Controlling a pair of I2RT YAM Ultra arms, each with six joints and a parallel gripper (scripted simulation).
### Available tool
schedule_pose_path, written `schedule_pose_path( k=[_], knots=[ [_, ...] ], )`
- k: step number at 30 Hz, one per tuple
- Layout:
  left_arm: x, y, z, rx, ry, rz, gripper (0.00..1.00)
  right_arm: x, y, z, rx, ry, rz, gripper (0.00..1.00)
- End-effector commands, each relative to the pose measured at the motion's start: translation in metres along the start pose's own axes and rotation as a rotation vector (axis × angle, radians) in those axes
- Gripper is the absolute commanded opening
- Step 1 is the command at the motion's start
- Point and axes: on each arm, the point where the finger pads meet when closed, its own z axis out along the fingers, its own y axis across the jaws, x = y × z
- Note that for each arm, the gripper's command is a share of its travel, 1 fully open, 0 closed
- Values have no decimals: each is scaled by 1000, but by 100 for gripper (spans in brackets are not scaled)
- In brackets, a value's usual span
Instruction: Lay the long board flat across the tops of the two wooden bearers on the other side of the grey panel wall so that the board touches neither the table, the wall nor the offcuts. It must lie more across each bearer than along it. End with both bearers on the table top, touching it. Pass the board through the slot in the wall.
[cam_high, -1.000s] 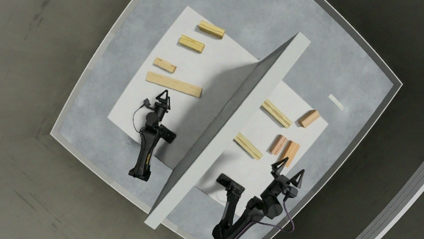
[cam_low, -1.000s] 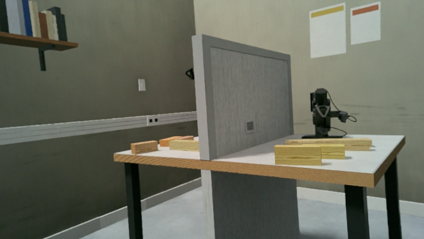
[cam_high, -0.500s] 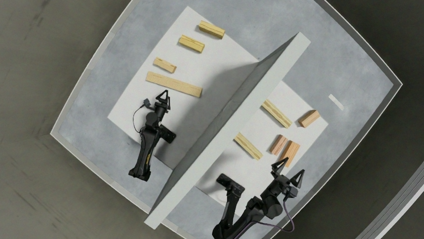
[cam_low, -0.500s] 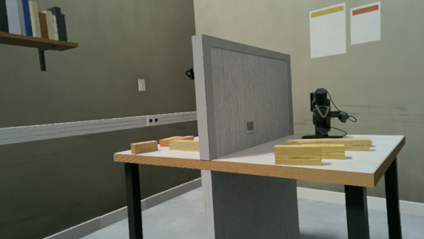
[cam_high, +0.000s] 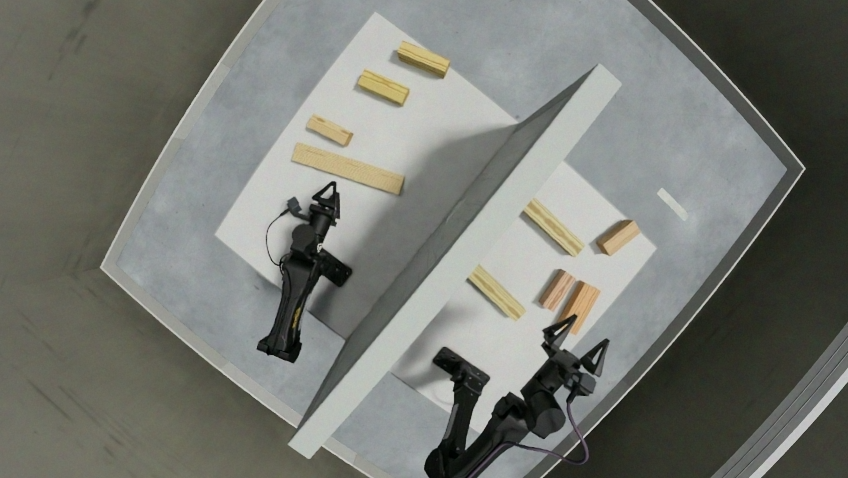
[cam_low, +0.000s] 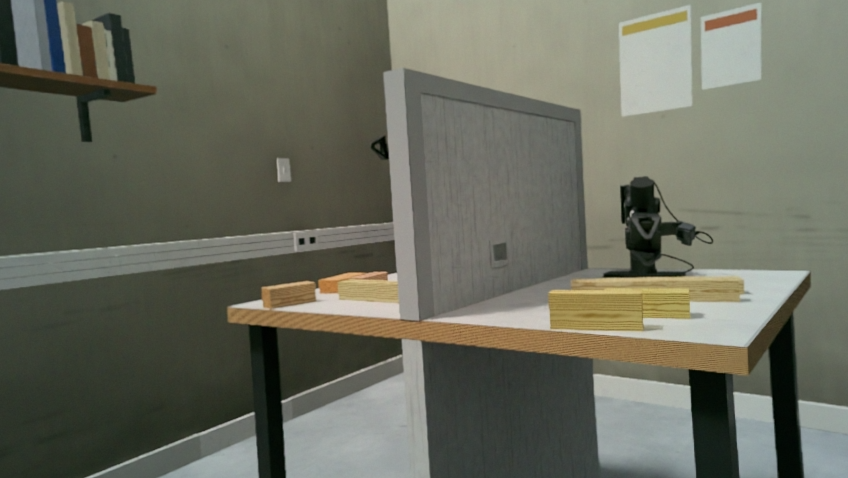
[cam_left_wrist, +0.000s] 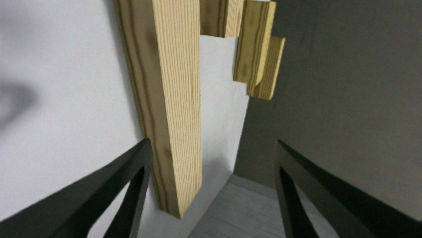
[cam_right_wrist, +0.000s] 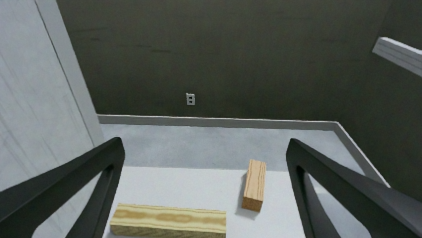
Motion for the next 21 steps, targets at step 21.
schedule_pose_path(
  k=[21],
  knots=[
    [5, -12, -12, -271, 78, 736, 73, -20, -5, -10, 16, -40, -1, 100]
  ],
)
